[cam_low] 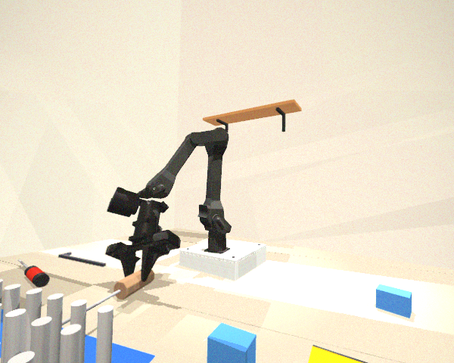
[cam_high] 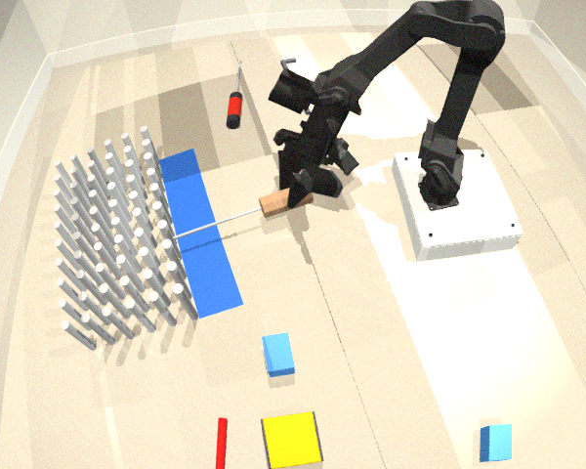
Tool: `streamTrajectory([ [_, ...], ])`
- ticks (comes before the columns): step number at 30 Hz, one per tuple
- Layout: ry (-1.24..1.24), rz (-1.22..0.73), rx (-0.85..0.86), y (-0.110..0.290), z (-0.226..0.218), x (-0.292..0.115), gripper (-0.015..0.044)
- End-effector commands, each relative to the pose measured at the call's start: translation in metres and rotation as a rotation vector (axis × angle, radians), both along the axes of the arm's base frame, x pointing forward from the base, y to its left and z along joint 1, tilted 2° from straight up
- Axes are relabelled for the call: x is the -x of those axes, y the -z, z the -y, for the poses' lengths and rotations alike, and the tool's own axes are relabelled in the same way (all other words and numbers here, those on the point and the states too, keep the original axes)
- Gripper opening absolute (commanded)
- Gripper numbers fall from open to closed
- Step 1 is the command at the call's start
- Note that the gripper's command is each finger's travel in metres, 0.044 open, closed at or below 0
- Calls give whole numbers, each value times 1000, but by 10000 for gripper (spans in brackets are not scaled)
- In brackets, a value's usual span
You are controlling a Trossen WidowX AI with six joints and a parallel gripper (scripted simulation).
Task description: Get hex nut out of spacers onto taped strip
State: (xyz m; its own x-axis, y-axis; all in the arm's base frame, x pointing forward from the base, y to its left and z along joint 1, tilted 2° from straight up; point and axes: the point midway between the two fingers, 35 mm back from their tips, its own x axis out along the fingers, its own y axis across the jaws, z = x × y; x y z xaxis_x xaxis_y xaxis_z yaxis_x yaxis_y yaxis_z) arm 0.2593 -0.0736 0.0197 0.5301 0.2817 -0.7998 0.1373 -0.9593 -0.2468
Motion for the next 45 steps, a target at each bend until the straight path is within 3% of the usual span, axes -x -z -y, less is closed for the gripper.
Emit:
streamTrajectory([
  [1, 1, 14, 8, -4, 2, -8, 0],
  [45, 2, 18, 8, -6, -3, -47, 0],
])
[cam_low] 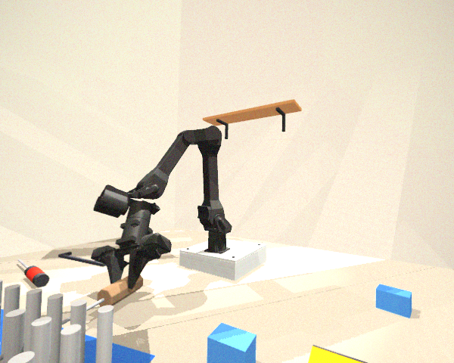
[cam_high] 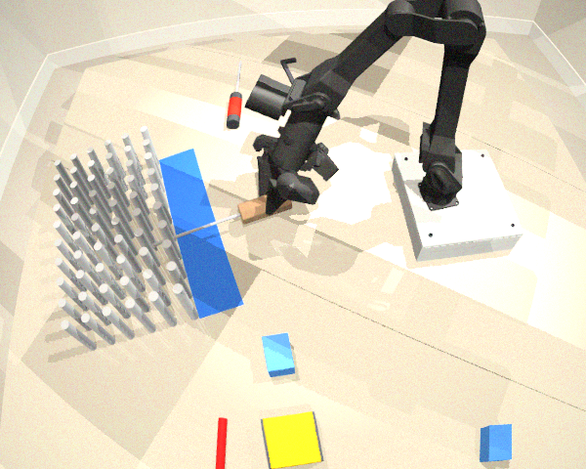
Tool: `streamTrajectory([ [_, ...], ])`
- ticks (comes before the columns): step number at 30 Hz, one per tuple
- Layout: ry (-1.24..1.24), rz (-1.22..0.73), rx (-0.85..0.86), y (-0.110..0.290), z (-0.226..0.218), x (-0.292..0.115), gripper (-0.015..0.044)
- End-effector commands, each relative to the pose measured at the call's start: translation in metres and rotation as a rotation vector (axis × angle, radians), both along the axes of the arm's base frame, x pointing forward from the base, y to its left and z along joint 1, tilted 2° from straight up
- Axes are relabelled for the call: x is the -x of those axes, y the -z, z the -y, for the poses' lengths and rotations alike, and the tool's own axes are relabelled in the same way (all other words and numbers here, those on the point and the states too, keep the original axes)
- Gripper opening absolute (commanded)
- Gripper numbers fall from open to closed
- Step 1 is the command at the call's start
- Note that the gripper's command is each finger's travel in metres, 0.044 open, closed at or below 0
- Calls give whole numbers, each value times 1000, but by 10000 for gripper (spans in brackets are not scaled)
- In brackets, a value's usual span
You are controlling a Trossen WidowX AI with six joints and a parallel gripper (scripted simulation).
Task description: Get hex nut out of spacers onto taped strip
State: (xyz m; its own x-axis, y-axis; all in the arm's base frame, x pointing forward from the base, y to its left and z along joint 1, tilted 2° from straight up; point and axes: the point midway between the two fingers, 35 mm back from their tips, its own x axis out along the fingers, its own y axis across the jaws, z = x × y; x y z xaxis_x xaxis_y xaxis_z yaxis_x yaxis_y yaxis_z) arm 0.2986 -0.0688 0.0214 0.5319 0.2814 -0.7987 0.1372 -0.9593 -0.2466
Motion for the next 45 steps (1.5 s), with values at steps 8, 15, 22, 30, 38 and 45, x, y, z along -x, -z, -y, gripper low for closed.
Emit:
streamTrajectory([
  [8, 1, 17, 7, -5, 1, -14, 0],
  [15, 1, 17, 7, -5, 0, -20, 0],
  [22, 1, 18, 7, -5, -1, -26, 0],
  [30, 1, 18, 7, -6, -2, -32, 0],
  [38, 1, 19, 7, -6, -3, -38, 0],
  [45, 1, 20, 7, -6, -4, -43, 0],
])
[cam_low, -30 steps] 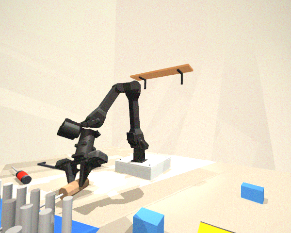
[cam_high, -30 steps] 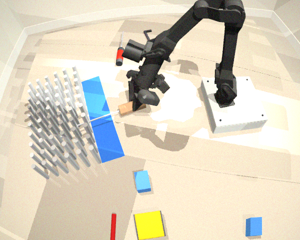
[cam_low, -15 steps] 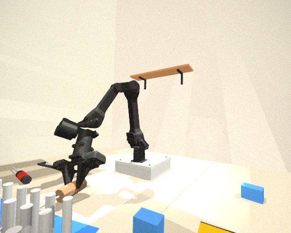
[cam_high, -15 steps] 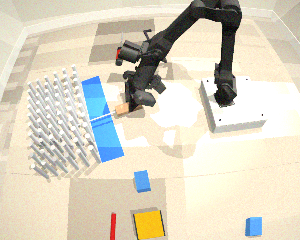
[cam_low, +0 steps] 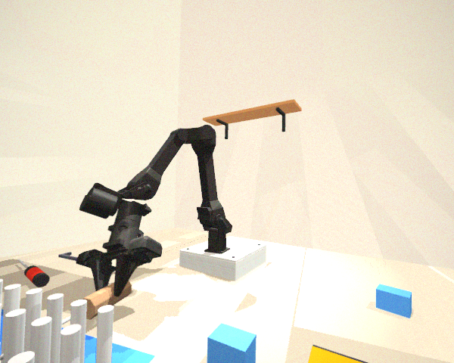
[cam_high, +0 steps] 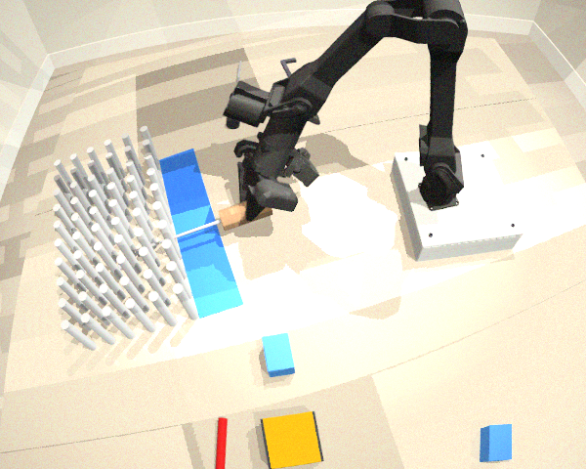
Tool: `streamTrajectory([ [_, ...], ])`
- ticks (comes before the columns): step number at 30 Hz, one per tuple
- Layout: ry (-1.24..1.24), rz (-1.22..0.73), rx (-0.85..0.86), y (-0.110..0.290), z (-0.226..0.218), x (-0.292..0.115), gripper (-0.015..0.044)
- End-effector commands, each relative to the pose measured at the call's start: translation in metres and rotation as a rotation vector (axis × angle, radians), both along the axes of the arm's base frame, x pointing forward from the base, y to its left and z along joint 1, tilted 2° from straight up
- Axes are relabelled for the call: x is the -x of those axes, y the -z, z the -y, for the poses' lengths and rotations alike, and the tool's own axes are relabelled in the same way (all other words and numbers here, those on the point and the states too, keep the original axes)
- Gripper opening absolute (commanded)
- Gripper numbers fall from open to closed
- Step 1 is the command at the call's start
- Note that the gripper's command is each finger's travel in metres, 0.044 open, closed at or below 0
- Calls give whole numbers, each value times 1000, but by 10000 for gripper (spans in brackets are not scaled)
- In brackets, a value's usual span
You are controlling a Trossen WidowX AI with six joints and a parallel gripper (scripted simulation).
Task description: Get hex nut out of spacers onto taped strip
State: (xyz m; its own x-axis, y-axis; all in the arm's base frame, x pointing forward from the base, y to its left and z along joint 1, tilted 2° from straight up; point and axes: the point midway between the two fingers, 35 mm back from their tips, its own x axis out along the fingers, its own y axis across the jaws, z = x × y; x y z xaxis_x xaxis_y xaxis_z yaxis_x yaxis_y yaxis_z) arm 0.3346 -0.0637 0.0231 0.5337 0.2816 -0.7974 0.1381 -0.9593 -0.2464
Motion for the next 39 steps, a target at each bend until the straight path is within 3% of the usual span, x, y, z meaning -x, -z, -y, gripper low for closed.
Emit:
streamTrajectory([
  [1, 2, 17, 7, -5, 1, -8, 0],
  [39, 2, 21, 6, -6, -4, -36, 0],
])
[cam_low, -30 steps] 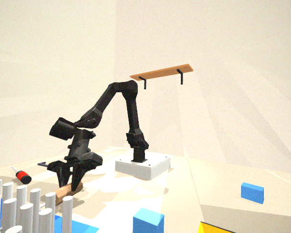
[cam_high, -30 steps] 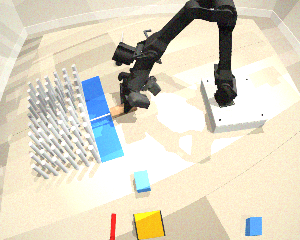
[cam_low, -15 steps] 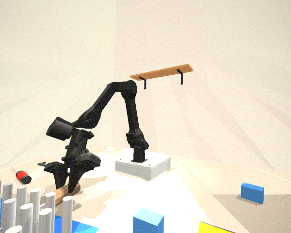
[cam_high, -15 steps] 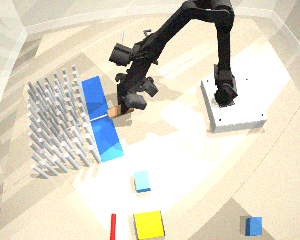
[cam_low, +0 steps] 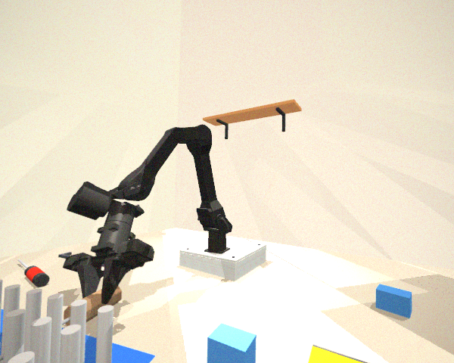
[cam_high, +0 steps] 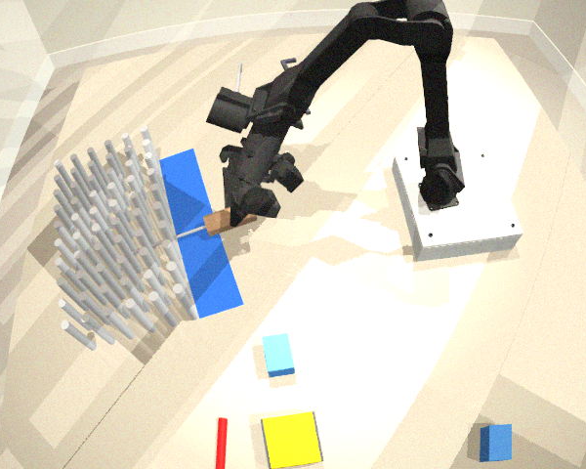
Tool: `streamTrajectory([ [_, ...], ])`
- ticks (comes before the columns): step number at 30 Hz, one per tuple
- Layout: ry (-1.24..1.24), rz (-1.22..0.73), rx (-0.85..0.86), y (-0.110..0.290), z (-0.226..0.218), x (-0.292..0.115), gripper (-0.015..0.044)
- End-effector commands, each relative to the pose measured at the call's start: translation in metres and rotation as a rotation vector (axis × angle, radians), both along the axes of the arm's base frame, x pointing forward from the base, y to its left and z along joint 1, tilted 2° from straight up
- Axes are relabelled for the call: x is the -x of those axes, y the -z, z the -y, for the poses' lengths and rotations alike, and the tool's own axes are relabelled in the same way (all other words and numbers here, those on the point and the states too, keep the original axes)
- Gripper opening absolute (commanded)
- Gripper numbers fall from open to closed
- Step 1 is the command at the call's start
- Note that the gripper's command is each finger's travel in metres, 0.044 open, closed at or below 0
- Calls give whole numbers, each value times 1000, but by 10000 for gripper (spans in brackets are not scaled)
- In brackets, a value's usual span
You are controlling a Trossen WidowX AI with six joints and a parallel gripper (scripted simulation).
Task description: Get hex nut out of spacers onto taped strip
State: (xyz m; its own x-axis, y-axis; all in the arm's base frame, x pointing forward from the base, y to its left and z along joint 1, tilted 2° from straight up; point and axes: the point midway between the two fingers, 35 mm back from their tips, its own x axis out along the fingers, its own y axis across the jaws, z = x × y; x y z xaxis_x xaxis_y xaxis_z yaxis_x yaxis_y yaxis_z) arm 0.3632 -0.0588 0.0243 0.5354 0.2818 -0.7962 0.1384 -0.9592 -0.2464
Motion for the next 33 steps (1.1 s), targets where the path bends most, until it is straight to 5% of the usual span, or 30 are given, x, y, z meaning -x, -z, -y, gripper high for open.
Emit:
streamTrajectory([
  [1, 2, 19, 6, -5, 1, -8, 0],
  [33, 2, 19, 6, 8, 0, -13, 0],
])
